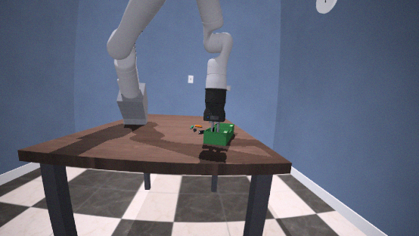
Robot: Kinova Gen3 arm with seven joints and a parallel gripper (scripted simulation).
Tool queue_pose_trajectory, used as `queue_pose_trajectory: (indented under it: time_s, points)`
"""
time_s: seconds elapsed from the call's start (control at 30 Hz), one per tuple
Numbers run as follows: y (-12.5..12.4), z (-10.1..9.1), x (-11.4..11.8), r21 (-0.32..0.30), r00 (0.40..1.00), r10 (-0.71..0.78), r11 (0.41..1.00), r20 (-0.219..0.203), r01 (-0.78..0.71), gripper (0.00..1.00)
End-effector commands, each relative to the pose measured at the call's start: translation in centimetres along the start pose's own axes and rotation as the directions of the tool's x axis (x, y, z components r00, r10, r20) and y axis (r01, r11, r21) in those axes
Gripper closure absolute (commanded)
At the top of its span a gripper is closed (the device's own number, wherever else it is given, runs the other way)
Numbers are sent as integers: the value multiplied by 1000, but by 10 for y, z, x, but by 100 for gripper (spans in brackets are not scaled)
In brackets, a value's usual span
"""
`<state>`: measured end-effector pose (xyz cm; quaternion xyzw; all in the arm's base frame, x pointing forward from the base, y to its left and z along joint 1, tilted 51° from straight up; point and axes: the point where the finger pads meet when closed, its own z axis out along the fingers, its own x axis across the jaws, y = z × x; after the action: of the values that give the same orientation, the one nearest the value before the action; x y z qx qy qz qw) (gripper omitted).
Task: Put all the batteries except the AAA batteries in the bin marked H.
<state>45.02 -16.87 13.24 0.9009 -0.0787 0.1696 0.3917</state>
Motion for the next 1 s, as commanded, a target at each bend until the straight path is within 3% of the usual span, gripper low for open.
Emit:
queue_pose_trajectory:
  time_s: [0.0, 0.03, 0.07, 0.63, 0.97]
  points:
    - [0, 1, 0, -1, 1000, 1, 1000, 0, -1, 69]
    - [0, 1, 0, -1, 1000, 1, 1000, 0, -1, 69]
    - [0, 1, 0, -1, 1000, 1, 1000, 0, -1, 40]
    - [0, 1, 0, -1, 1000, 1, 1000, 0, -1, 40]
    - [-1, -12, 0, -2, 1000, -3, 1000, 1, 3, 40]
